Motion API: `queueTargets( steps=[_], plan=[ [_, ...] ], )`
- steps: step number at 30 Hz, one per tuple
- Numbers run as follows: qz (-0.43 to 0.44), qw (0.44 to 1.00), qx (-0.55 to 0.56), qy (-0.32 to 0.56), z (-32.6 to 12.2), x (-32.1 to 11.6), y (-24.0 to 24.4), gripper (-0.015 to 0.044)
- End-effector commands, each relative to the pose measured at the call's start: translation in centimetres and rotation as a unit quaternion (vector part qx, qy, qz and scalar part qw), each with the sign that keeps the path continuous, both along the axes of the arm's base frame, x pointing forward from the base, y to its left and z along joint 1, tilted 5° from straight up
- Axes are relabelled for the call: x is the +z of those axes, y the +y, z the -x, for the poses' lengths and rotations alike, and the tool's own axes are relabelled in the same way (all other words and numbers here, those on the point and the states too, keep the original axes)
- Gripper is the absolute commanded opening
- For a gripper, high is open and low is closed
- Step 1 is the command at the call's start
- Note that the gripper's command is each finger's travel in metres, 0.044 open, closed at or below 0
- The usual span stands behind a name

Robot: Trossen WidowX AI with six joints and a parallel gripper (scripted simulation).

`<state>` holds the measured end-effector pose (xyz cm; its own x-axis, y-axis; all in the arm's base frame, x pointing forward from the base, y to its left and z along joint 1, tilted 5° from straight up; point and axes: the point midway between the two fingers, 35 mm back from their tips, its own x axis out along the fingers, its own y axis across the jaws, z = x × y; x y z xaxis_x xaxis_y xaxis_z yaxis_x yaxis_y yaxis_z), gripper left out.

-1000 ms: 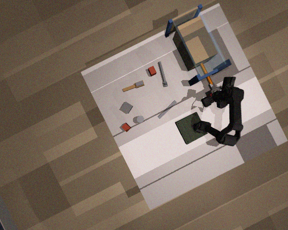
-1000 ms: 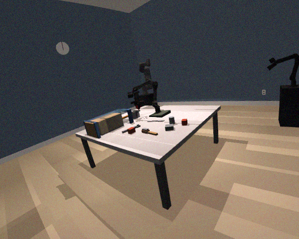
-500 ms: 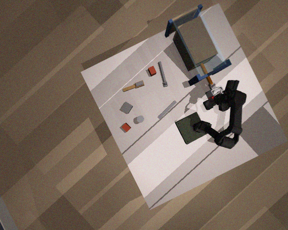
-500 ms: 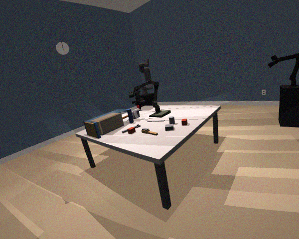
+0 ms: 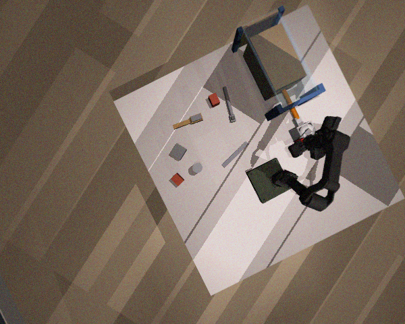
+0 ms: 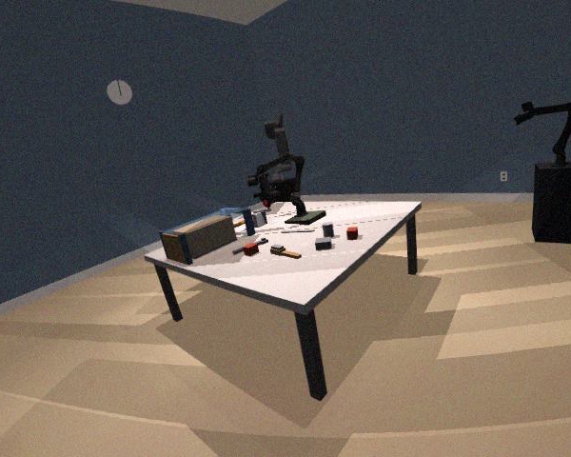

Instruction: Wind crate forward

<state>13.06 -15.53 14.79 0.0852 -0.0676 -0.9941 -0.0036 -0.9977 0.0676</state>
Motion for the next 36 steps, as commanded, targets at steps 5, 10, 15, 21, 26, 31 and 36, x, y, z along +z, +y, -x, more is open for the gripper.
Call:
queueTargets(
  steps=[5, 10, 15, 21, 26, 31, 36],
  plan=[
    [0.009, 1.000, -0.010, 0.017, 1.9, -0.2, -0.9, 0.0000],
    [0.009, 1.000, -0.010, 0.017, 2.4, -0.2, -1.2, 0.0000],
    [0.009, 1.000, -0.010, 0.018, 2.9, -0.2, -1.6, 0.0000],
    [0.010, 1.000, -0.010, 0.018, 3.5, -0.2, -2.1, 0.0000],
    [0.010, 1.000, -0.010, 0.018, 3.9, -0.2, -2.5, 0.0000],
    [0.010, 1.000, -0.010, 0.018, 4.4, -0.1, -3.0, 0.0000],
    [0.010, 1.000, -0.010, 0.019, 4.7, -0.1, -3.5, 0.0000]
  ],
)
